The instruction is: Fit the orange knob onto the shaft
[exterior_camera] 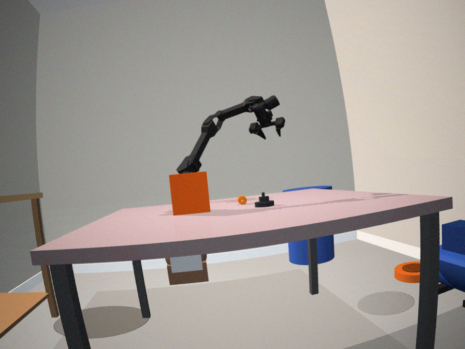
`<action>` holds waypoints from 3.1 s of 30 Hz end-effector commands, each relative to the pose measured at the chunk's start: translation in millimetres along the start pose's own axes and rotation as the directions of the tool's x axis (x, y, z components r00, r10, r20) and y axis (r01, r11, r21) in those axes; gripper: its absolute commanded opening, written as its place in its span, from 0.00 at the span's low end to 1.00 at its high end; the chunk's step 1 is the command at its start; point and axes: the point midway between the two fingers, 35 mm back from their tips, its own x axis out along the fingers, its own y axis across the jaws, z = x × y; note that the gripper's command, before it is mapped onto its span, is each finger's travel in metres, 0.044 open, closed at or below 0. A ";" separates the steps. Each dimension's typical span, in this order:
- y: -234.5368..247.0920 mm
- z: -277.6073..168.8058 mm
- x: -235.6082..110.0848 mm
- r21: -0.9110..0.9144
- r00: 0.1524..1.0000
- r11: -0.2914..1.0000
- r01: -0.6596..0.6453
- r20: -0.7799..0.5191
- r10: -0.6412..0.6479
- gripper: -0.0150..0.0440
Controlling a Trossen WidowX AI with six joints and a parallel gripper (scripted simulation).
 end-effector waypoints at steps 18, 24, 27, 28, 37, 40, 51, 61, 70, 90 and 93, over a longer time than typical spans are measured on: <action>56.2 -138.4 62.4 0.896 0.907 0.162 0.414 -0.421 0.007 1.00; 73.4 -168.7 67.6 0.857 0.868 -0.146 0.494 -0.497 0.017 1.00; 82.4 -184.1 69.0 0.804 0.845 -0.295 0.516 -0.534 0.022 1.00; 85.4 -189.2 69.3 0.782 0.837 -0.343 0.520 -0.546 0.024 1.00; 115.2 -235.6 67.7 0.515 0.760 -0.713 0.475 -0.649 0.037 1.00; 125.4 -251.3 65.5 0.408 0.730 -0.808 0.425 -0.682 0.040 1.00; 133.7 -258.1 63.7 0.364 0.718 -0.841 0.400 -0.695 0.041 1.00; 135.7 -275.3 81.3 0.364 0.719 -0.841 0.400 -0.694 0.042 1.00; 135.5 -281.5 87.9 0.364 0.718 -0.841 0.401 -0.695 0.041 1.00; 138.5 -304.1 111.0 0.364 0.719 -0.841 0.401 -0.694 0.043 1.00; 139.2 -306.7 113.6 0.364 0.720 -0.841 0.401 -0.693 0.043 1.00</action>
